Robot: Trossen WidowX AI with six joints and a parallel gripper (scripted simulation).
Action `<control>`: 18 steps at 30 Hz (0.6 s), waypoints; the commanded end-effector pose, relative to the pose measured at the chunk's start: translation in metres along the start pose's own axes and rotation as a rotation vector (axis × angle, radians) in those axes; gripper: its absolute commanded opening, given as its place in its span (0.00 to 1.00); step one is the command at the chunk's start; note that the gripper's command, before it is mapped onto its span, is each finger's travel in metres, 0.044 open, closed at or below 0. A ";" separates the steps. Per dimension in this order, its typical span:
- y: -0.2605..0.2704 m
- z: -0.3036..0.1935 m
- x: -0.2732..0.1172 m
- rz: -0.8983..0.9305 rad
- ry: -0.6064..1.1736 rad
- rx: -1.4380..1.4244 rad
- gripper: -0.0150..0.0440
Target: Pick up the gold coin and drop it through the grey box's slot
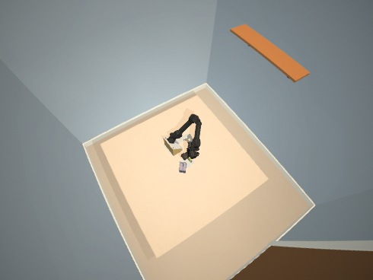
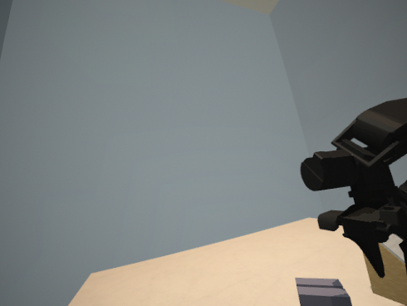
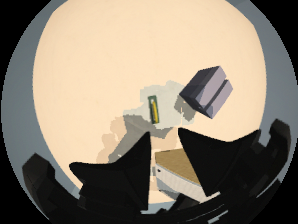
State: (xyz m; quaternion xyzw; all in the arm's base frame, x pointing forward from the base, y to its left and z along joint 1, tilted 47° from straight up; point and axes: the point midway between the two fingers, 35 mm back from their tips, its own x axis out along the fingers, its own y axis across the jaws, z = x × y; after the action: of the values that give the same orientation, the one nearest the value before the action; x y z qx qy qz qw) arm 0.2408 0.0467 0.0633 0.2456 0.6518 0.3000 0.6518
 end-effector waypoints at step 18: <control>0.003 -0.002 0.055 0.020 -0.005 -0.028 0.53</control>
State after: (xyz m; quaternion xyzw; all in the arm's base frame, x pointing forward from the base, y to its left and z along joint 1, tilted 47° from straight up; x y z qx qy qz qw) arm 0.2379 0.0841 0.0303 0.2398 0.6418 0.3147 0.6570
